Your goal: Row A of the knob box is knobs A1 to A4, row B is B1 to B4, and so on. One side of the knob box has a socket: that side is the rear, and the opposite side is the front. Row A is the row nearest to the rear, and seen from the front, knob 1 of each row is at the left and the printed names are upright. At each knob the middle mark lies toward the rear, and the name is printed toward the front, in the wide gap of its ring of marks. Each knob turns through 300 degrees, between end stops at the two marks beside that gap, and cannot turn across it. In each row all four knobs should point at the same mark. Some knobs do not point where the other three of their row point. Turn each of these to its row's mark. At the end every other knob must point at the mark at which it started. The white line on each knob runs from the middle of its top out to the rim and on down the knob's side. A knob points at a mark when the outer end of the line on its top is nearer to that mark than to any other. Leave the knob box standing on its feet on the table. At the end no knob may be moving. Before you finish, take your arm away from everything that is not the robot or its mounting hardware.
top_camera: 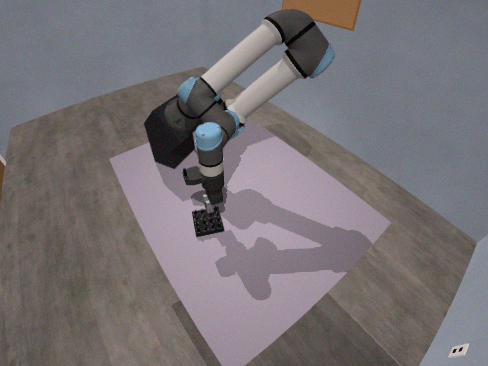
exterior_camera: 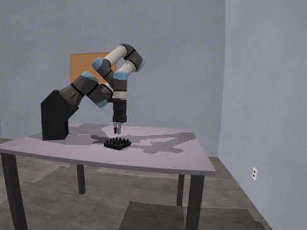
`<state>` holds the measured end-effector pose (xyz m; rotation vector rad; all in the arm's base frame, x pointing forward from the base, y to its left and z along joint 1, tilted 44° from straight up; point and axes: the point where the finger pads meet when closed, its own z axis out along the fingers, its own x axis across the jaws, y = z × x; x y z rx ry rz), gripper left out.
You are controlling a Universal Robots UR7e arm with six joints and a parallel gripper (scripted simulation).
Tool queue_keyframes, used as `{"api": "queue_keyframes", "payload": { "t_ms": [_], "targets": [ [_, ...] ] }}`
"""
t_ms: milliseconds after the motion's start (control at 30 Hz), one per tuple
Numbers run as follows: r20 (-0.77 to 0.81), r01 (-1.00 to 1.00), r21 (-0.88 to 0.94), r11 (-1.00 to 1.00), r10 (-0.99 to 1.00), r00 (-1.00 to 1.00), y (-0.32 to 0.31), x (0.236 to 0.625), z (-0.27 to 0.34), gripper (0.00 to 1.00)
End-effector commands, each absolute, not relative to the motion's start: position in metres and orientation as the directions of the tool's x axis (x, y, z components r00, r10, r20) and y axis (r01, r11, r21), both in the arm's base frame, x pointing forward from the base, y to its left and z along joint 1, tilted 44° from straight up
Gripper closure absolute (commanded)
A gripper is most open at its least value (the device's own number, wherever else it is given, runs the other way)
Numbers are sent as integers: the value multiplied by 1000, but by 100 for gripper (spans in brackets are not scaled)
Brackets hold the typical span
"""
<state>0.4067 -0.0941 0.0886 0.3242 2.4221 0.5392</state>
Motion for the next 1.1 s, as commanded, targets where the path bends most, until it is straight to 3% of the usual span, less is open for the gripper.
{"api": "queue_keyframes", "payload": {
  "t_ms": [0, 567, 1067],
  "targets": [
    [-527, 97, 454, 886, 354, -773, -94, 406, 89, 54],
    [-515, 116, 467, 877, 376, -770, -96, 406, 89, 54],
    [-327, 370, 613, 698, 651, -686, -113, 404, 87, 54]
  ]
}}
